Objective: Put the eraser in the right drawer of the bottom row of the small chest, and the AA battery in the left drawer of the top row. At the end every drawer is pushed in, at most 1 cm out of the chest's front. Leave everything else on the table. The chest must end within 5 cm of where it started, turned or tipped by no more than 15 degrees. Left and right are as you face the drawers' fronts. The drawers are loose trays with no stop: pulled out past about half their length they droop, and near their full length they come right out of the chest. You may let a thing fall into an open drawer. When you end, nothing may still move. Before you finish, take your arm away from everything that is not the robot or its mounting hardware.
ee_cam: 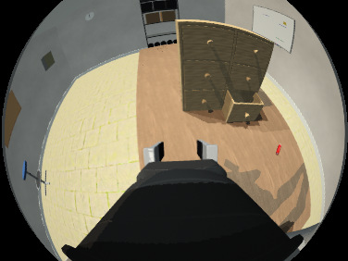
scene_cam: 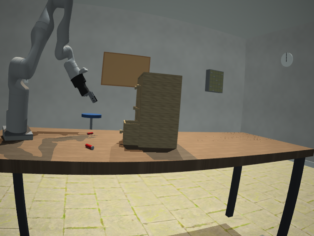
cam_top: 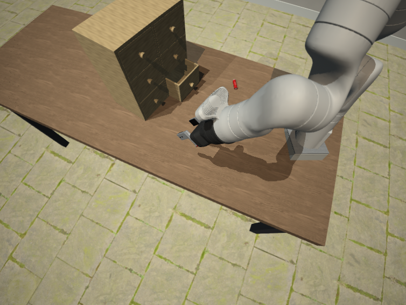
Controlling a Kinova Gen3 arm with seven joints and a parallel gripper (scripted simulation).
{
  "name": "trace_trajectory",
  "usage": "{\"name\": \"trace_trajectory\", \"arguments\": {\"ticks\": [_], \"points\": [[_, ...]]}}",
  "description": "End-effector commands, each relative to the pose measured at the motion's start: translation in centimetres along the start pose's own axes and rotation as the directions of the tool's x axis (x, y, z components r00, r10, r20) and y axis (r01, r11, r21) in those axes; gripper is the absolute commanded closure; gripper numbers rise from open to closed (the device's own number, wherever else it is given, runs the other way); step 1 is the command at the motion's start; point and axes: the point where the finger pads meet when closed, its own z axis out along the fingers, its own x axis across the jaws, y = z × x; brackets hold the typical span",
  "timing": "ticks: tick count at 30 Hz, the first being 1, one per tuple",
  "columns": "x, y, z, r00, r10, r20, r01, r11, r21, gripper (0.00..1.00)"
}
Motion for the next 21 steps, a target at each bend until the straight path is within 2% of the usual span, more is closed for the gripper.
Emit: {"name": "trace_trajectory", "arguments": {"ticks": [1, 21], "points": [[-0.1, 0.6, 0.2, 1.0, -0.018, -0.003, 0.018, 1.0, 0.021, 0.0], [0.0, 0.6, 1.8, 1.0, -0.018, -0.003, 0.019, 0.979, 0.202, 0.0]]}}
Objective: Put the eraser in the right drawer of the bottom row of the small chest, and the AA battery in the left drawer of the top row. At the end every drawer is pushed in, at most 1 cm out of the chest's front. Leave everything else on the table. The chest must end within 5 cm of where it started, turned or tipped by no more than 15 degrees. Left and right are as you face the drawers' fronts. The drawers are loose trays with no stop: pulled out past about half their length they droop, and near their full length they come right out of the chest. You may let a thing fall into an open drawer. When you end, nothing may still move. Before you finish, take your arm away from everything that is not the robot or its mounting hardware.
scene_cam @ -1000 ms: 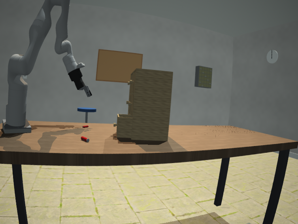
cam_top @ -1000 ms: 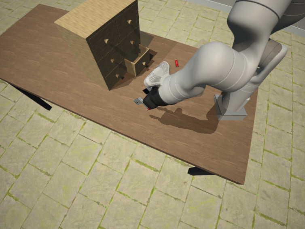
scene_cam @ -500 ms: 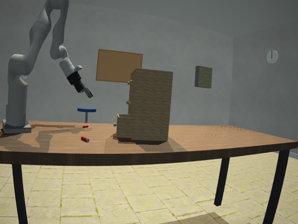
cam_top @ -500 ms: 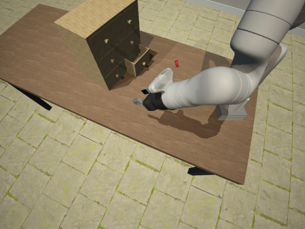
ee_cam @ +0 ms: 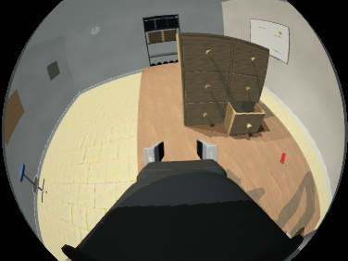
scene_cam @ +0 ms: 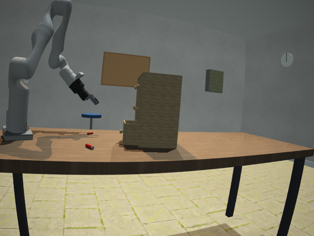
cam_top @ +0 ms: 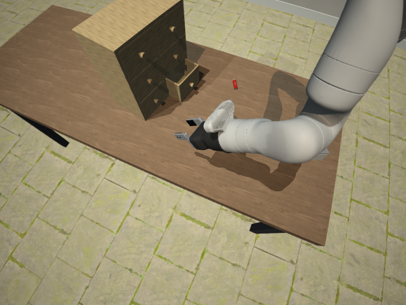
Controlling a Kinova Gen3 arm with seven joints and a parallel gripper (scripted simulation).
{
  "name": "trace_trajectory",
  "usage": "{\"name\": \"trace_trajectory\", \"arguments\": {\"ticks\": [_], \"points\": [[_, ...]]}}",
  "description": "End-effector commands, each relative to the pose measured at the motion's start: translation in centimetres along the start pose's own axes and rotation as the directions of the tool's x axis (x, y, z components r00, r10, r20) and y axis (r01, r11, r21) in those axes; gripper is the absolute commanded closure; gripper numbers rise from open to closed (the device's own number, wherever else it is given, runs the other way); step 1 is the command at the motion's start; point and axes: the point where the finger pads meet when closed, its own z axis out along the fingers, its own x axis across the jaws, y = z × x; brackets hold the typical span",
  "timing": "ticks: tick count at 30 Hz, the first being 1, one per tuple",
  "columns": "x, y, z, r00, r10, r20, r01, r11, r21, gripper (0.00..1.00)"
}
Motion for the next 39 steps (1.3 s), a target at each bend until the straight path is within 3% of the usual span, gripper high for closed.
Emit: {"name": "trace_trajectory", "arguments": {"ticks": [1, 25, 39], "points": [[0.0, 0.8, 0.3, 1.0, -0.024, -0.005, 0.024, 0.999, 0.023, 0.0], [0.1, 1.1, 2.2, 1.0, -0.024, -0.006, 0.025, 0.971, 0.238, 0.0], [0.1, 1.3, 3.6, 1.0, -0.024, -0.006, 0.024, 0.923, 0.383, 0.0]]}}
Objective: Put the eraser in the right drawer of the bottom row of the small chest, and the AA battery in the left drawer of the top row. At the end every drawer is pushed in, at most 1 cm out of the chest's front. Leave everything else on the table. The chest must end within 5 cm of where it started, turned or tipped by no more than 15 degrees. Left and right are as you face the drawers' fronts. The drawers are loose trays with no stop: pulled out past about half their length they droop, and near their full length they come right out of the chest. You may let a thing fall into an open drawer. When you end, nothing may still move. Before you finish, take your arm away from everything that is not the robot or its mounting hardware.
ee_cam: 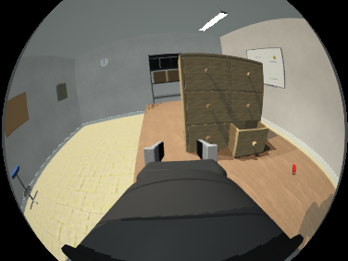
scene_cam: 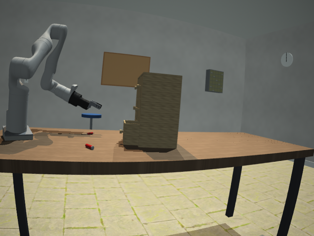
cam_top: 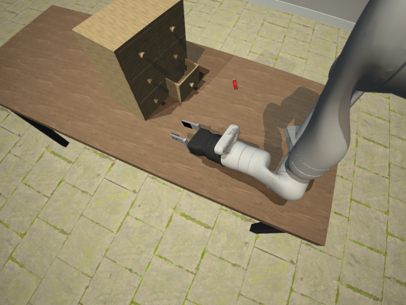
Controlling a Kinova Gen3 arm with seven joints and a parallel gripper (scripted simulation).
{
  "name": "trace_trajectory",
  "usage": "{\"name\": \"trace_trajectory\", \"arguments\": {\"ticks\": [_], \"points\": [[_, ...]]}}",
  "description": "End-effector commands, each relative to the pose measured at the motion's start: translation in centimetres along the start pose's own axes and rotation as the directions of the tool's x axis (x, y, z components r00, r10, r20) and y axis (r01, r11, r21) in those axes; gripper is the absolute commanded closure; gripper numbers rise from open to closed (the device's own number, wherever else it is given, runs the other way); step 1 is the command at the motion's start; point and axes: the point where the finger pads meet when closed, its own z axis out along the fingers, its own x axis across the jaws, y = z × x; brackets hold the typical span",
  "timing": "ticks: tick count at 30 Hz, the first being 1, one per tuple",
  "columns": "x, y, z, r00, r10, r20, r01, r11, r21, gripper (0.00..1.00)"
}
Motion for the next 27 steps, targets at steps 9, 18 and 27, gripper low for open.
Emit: {"name": "trace_trajectory", "arguments": {"ticks": [9, 18, 27], "points": [[0.1, 1.2, 0.7, 1.0, -0.028, -0.003, 0.028, 0.996, 0.082, 0.0], [0.2, 1.5, 1.2, 1.0, -0.028, -0.003, 0.028, 0.988, 0.149, 0.0], [0.2, 1.7, 1.5, 1.0, -0.028, -0.003, 0.028, 0.982, 0.186, 0.0]]}}
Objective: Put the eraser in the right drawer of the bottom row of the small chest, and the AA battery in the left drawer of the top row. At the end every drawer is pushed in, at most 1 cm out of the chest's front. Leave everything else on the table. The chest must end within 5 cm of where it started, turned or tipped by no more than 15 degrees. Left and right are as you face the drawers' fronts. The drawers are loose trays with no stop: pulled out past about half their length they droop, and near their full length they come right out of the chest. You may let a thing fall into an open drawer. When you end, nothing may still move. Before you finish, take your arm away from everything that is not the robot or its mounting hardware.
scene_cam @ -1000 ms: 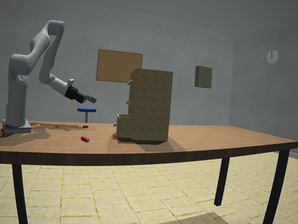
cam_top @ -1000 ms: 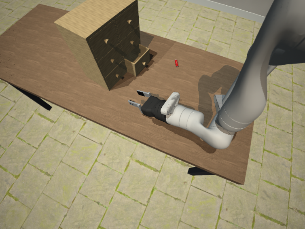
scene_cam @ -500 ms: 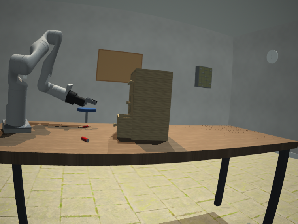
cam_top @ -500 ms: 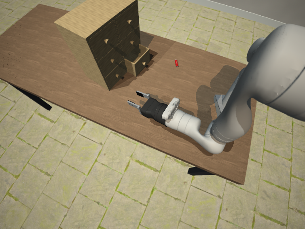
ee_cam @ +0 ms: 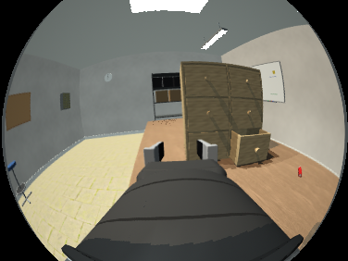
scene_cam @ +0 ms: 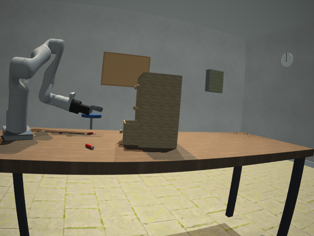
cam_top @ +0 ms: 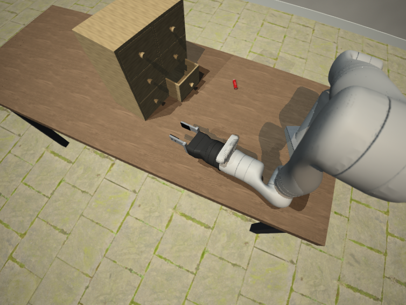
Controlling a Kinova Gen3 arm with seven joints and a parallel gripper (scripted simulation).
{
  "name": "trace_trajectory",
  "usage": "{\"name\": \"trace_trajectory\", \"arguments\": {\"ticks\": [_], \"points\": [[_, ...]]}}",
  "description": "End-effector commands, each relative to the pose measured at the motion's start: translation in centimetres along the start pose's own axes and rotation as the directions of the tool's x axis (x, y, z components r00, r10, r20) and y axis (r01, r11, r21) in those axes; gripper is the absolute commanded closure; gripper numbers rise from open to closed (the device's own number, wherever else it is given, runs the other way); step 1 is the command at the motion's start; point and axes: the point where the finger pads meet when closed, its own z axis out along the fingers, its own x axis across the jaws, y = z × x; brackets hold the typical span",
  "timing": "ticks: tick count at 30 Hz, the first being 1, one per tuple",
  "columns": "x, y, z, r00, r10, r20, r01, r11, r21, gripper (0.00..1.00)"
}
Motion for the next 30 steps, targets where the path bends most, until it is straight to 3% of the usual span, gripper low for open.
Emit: {"name": "trace_trajectory", "arguments": {"ticks": [1, 30], "points": [[0.06, 0.41, 0.09, 1.0, -0.011, 0.0, 0.011, 1.0, 0.012, 0.0], [0.07, 0.67, 0.38, 1.0, -0.011, 0.0, 0.011, 0.998, 0.057, 0.0]]}}
